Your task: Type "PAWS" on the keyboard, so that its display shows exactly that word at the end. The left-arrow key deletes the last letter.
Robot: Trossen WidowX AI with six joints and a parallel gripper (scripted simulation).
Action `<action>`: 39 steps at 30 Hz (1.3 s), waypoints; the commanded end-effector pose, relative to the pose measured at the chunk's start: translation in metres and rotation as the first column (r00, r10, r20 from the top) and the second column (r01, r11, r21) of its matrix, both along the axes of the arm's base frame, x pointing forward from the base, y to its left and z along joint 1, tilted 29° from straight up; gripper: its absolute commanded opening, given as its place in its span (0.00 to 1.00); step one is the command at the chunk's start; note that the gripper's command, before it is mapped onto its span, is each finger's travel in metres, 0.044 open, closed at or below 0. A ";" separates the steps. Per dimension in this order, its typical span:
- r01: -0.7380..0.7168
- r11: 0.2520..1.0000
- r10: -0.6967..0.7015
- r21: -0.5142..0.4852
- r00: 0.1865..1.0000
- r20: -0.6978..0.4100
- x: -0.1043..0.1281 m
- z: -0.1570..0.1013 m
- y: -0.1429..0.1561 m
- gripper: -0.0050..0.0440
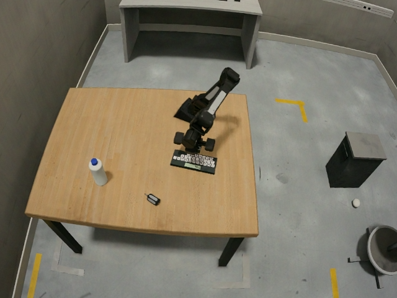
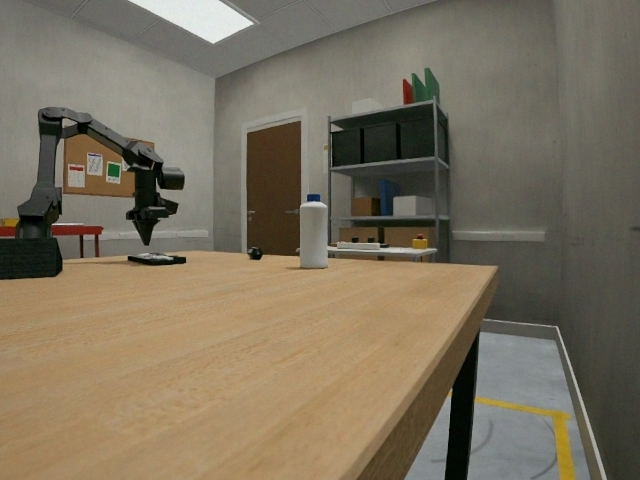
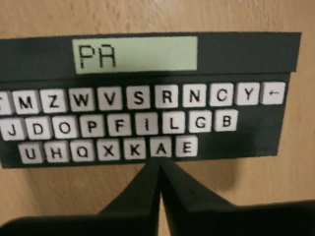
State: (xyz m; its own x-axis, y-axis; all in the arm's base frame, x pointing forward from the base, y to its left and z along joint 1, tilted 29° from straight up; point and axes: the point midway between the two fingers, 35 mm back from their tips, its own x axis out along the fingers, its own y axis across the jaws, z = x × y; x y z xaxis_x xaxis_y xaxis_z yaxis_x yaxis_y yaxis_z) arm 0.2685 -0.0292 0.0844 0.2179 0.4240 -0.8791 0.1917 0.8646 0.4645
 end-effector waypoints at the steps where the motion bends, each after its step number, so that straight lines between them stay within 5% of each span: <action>1: -0.005 1.000 0.005 -0.009 1.000 0.013 0.023 0.016 0.013 0.00; 9: -0.006 1.000 0.006 -0.004 1.000 0.010 0.044 0.031 0.032 0.00; 39: -0.008 1.000 0.008 0.000 1.000 0.008 0.048 0.000 0.047 0.00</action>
State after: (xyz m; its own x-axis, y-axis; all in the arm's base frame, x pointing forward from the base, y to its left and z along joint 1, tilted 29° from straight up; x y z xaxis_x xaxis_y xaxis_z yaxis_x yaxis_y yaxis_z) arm 0.3150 0.0173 0.0820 0.2107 0.4290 -0.8784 0.1877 0.8641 0.4670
